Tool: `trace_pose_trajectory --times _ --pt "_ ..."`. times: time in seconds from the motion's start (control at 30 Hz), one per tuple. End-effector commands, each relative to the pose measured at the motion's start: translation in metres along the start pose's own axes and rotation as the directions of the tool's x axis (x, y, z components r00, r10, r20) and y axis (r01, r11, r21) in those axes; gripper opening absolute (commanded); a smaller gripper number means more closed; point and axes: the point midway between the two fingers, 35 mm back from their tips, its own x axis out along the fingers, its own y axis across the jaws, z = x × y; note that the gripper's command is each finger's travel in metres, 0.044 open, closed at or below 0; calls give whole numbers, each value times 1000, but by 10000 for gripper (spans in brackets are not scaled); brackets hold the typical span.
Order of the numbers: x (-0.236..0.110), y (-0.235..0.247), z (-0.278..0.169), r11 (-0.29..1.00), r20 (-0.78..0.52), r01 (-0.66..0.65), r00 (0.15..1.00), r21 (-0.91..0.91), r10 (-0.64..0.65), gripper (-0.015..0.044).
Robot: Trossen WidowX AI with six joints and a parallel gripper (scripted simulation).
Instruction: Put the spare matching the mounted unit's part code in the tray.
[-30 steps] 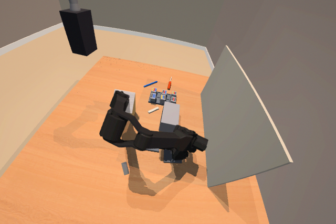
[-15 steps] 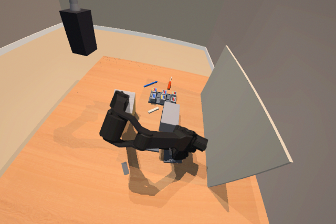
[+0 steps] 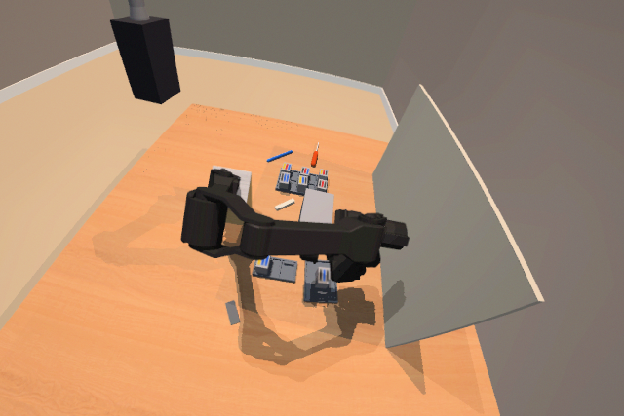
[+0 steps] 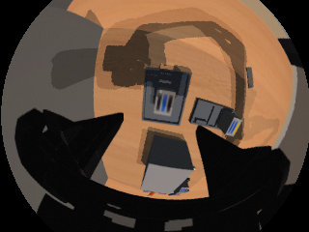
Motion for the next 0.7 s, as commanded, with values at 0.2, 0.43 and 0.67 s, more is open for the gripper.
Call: trace_pose_trajectory --times 0.2,0.43,0.67 --pt "-9 -2 2 1000 3 -1 1000 4 1 440" --pt "-9 -2 2 1000 3 -1 1000 4 1 440" --pt "-9 -2 2 1000 3 -1 1000 4 1 440"
